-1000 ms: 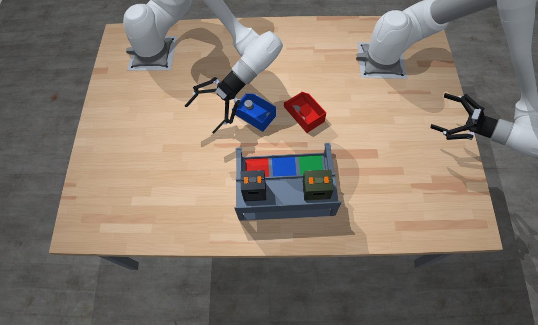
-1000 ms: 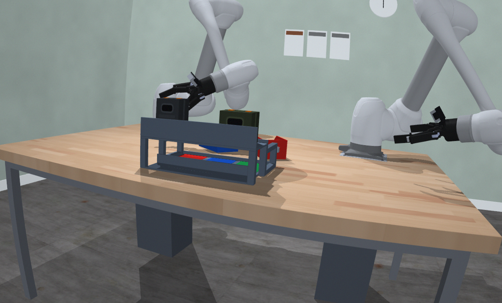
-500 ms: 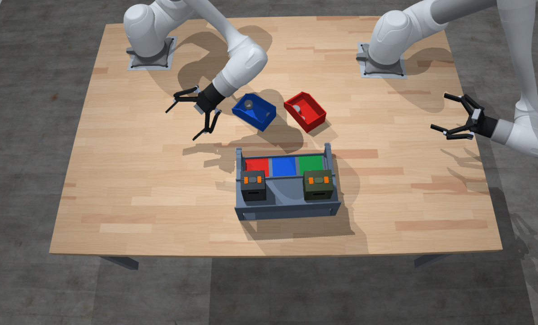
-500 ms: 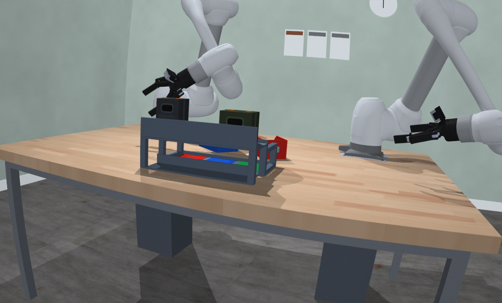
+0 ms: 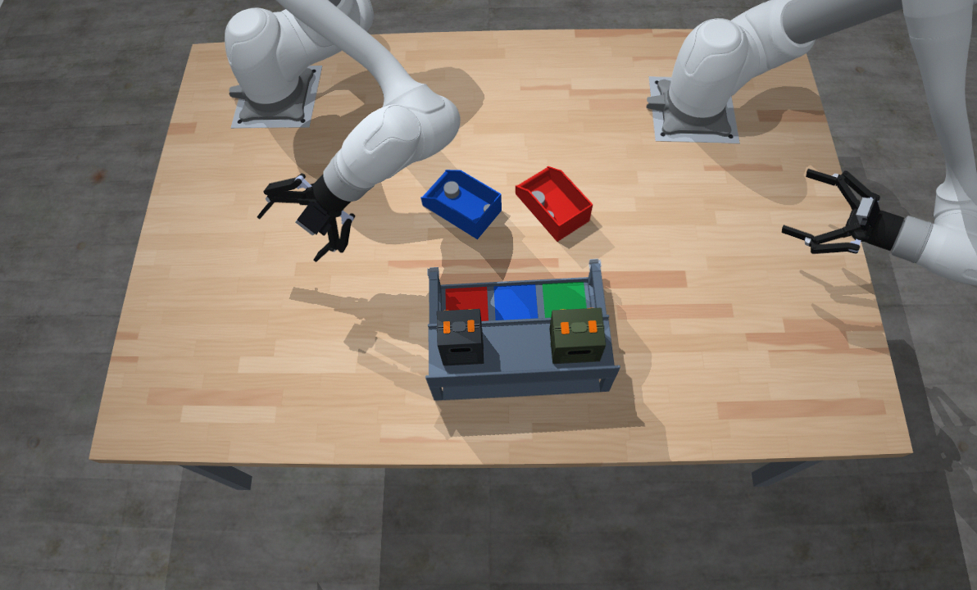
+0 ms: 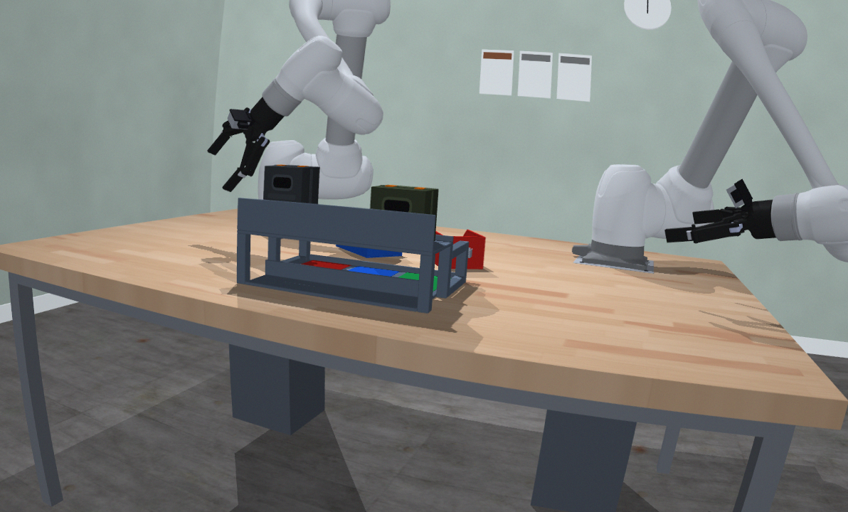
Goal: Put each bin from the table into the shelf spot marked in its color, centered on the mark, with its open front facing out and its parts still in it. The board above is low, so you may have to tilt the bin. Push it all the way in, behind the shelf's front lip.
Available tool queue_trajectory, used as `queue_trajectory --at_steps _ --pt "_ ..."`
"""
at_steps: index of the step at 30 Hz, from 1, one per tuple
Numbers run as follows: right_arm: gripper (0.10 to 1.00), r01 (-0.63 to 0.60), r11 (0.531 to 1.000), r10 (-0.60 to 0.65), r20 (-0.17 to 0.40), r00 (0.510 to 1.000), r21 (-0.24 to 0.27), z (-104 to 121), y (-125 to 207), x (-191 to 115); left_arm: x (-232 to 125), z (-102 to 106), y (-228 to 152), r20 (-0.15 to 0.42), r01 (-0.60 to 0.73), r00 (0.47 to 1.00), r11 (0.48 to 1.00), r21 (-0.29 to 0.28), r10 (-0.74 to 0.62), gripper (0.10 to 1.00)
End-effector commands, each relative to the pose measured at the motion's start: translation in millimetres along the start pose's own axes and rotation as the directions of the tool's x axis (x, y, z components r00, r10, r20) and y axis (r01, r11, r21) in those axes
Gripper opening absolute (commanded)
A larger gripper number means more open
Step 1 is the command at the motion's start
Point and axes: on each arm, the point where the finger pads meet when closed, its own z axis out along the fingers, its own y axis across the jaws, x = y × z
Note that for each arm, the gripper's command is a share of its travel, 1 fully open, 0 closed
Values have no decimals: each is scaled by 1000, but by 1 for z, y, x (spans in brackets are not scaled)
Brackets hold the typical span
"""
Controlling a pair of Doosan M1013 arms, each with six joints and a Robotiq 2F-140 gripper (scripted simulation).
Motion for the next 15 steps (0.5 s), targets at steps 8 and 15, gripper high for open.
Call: queue_trajectory --at_steps 8,15 --pt "1000 100 984 -128 194 973 147 25 41 37 0 0 0 1 0 1000 1000 0 0 1000" --pt "1000 127 961 -187 241 952 244 34 61 57 0 0 0 1 0 1000 1000 0 0 1000"
